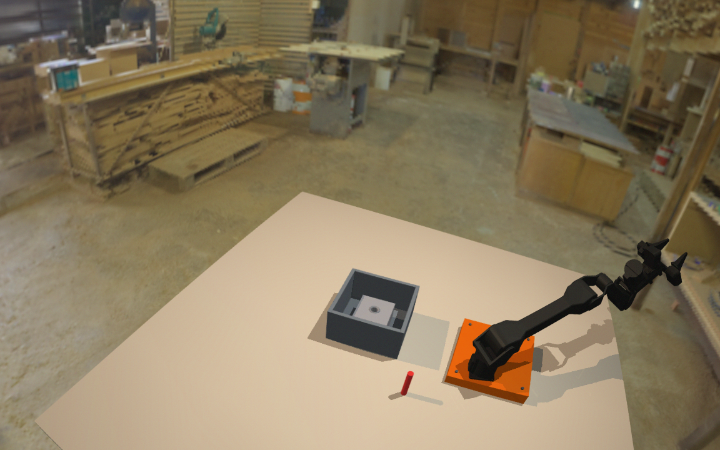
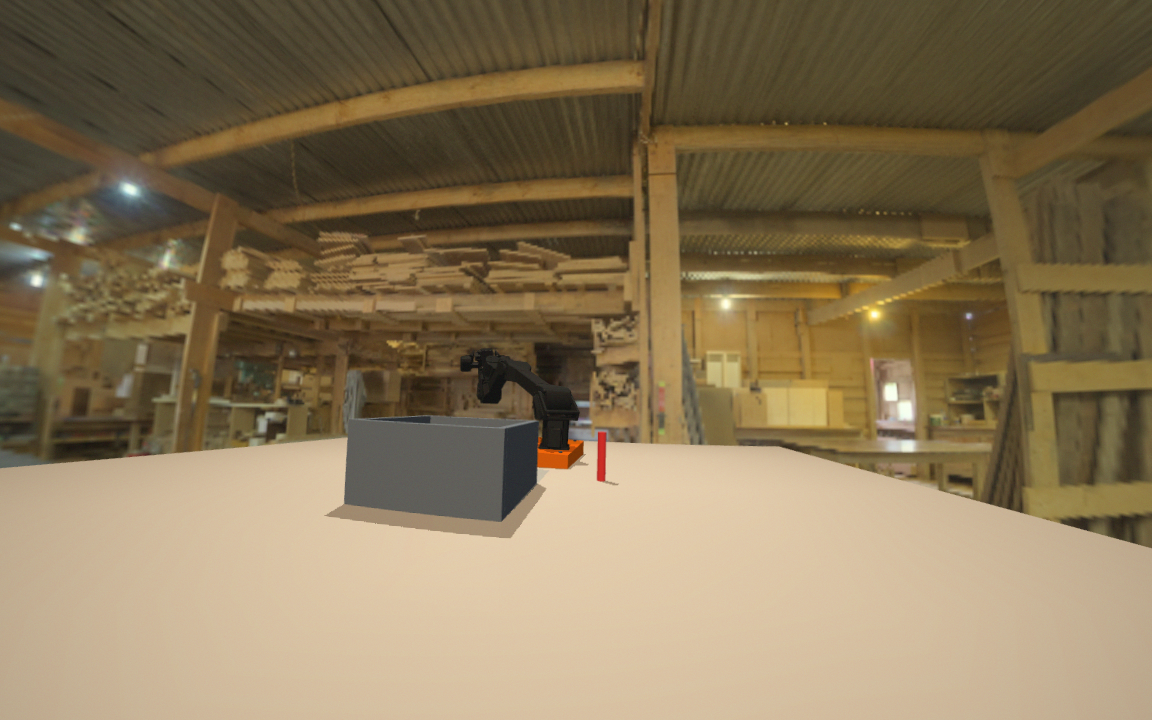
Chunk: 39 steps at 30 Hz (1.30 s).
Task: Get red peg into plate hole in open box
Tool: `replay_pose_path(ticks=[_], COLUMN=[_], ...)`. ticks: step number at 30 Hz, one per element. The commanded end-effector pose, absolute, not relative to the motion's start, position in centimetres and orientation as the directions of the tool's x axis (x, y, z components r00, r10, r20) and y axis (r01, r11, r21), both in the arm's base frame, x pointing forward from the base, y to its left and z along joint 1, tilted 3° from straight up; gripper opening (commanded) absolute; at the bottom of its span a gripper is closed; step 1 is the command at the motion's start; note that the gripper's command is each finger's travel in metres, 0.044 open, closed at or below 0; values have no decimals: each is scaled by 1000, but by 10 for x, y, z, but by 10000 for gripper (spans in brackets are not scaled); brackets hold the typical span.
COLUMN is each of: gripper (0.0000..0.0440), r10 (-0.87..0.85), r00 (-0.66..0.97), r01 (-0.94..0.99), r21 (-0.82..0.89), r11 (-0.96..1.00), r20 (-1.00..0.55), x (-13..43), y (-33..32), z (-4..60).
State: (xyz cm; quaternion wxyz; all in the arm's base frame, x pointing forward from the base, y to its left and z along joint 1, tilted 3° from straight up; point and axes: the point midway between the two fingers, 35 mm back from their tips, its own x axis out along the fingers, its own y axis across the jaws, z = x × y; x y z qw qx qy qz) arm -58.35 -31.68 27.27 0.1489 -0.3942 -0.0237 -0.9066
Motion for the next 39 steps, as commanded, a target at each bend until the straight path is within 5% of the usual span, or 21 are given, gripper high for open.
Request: replay_pose_path(ticks=[1,19,39], gripper=[419,440,440], r10=[-263,-628,-903], r00=[-649,-703,-393], r01=[295,653,915], r21=[-82,-47,23], r11=[-952,-756,-403], r20=[714,333,-175], x=[-580,-431,-111], y=[-324,-538,-648], z=[271,210,136])
